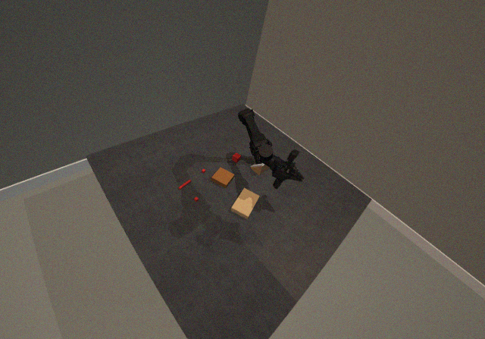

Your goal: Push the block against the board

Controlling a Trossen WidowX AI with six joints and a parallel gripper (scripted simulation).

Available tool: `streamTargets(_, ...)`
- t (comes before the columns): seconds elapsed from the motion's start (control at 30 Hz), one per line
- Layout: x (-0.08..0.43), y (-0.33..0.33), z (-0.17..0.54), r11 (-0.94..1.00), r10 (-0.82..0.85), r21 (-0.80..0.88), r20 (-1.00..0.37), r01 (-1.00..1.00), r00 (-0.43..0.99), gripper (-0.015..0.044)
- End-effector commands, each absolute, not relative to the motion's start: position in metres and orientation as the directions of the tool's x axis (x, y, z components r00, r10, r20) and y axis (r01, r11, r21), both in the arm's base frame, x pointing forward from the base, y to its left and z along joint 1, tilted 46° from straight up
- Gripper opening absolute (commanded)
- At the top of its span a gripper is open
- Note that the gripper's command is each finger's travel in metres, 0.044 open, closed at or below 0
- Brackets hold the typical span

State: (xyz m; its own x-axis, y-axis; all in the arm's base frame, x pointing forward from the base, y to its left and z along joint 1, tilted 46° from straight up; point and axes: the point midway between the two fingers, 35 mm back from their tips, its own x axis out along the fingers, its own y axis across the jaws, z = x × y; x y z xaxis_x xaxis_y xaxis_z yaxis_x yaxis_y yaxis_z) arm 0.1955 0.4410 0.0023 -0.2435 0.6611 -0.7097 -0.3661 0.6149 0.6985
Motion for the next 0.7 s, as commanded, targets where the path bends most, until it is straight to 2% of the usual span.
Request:
streamTargets(0.0,0.212,0.405,-0.001,0.709,0.585,0.599,-0.794,-0.372,-0.163,0.0)
streamTargets(0.37,0.246,0.304,0.0,0.898,0.309,0.288,-0.951,-0.334,0.01,0.0)
streamTargets(0.67,0.254,0.212,0.013,0.958,0.015,-0.011,-0.996,-0.287,0.087,0.0)
